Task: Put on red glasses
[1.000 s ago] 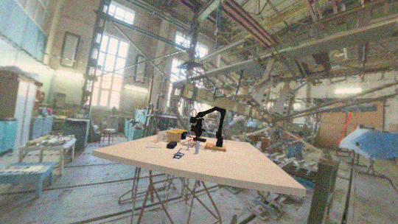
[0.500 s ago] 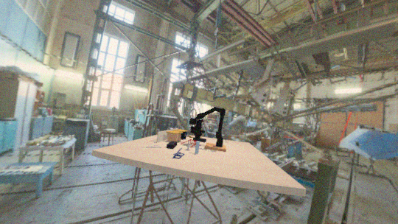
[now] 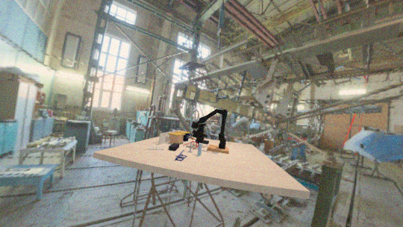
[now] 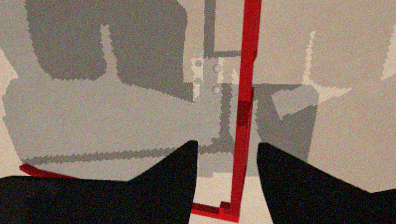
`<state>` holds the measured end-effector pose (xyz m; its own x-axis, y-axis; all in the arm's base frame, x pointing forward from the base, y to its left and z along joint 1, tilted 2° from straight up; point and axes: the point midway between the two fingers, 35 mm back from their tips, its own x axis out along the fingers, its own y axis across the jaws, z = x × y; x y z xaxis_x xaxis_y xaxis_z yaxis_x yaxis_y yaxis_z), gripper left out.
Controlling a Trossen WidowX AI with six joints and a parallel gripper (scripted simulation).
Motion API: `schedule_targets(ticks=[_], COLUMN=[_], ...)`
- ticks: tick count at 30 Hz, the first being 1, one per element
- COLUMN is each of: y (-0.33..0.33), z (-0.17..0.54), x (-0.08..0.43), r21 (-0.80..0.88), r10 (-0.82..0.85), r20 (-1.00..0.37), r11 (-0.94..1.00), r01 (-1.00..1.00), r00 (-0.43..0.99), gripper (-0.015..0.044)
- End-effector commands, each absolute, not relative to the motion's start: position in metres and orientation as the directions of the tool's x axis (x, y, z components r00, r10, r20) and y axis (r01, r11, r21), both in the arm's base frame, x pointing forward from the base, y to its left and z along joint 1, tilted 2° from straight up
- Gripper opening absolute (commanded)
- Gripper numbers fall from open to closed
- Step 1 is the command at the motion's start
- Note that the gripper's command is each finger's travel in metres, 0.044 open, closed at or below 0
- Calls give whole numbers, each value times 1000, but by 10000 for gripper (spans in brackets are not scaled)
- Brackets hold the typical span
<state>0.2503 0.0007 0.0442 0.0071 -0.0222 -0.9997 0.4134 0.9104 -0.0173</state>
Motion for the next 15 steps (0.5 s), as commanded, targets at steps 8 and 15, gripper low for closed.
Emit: schedule_targets(ticks=[8,15], y=[0,0], z=[26,30], x=[246,248], r21=[-27,-19], r10=[-27,-22], r20=[-1000,-1000], r11=[911,910], r01=[411,415], r00=[-6,2], gripper=[140,113])
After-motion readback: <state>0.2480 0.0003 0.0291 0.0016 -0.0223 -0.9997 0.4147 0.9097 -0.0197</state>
